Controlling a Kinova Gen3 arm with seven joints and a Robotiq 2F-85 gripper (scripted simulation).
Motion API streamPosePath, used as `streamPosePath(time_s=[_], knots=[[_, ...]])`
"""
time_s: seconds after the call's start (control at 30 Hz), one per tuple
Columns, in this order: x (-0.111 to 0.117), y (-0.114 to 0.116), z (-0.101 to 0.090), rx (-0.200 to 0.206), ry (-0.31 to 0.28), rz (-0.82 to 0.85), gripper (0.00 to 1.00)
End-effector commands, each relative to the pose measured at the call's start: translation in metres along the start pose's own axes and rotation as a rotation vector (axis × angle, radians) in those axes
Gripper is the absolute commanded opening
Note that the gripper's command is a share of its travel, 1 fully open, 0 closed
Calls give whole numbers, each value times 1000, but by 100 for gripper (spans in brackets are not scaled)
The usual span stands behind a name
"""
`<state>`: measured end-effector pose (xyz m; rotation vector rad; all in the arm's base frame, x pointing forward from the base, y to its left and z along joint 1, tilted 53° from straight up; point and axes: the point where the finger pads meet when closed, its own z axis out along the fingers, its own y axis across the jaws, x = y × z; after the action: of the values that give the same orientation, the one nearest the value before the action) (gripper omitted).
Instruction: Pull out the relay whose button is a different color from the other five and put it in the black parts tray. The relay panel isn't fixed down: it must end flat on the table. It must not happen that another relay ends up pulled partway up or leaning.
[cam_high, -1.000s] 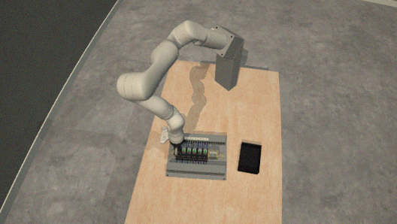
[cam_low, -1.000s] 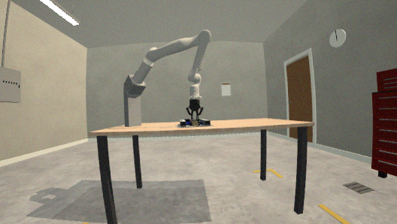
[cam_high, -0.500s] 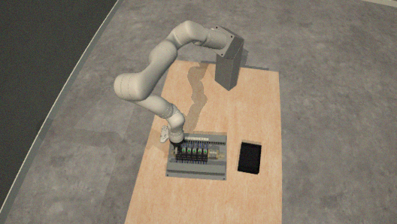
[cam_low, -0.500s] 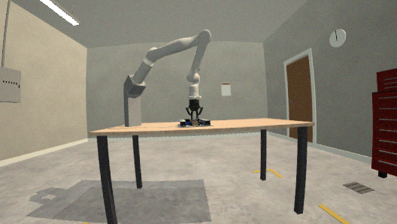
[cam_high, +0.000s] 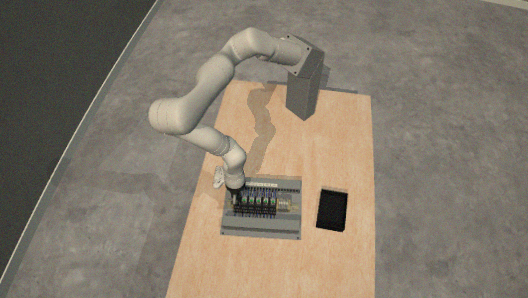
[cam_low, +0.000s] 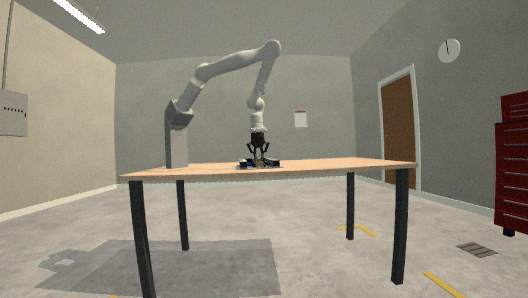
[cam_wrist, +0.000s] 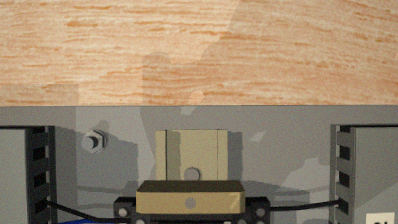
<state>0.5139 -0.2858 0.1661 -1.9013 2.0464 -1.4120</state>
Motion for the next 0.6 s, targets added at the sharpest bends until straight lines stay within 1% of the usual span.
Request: streamPosePath(time_s=[0.0, 0.27, 0.57], knots=[[2, 0, -1, 6, 2, 8, 0], [2, 1, -1, 30, 2, 8, 0], [2, 1, -1, 30, 2, 8, 0]])
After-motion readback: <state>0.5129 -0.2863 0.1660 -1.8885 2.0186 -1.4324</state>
